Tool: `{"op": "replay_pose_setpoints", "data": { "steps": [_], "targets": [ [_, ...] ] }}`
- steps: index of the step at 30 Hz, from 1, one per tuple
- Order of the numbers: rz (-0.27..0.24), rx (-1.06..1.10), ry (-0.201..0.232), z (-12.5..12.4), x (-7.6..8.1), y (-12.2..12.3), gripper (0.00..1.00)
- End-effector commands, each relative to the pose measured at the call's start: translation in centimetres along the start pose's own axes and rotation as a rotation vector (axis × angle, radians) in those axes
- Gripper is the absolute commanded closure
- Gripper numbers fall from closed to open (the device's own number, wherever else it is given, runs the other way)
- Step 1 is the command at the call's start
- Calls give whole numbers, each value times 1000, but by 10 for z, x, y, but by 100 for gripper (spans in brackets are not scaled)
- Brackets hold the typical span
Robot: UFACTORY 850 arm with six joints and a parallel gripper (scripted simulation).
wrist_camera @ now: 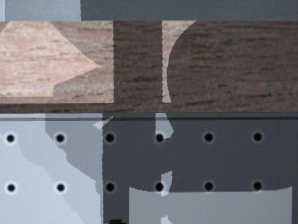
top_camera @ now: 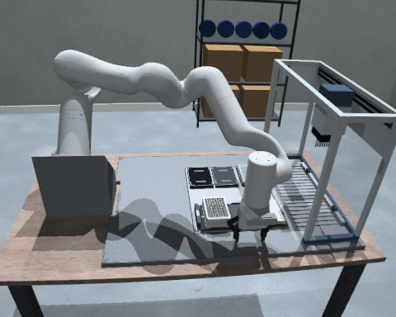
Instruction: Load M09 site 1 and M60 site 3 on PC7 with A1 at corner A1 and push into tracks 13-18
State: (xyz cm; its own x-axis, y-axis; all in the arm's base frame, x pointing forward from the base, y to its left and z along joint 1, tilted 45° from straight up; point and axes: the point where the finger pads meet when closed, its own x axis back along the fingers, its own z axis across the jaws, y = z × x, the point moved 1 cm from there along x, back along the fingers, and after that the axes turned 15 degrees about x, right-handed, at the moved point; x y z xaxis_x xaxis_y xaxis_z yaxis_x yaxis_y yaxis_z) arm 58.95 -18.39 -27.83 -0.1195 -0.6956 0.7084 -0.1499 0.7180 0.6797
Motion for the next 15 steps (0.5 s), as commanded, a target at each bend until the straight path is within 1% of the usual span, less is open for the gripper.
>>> {"op": "replay_pose_setpoints", "data": {
  "steps": [1, 4, 15],
  "targets": [
    [1, 1, -2, -1, 8, 0, 0],
    [1, 1, -2, -1, 10, 0, 0],
    [1, 1, -2, -1, 28, 0, 0]
  ]
}}
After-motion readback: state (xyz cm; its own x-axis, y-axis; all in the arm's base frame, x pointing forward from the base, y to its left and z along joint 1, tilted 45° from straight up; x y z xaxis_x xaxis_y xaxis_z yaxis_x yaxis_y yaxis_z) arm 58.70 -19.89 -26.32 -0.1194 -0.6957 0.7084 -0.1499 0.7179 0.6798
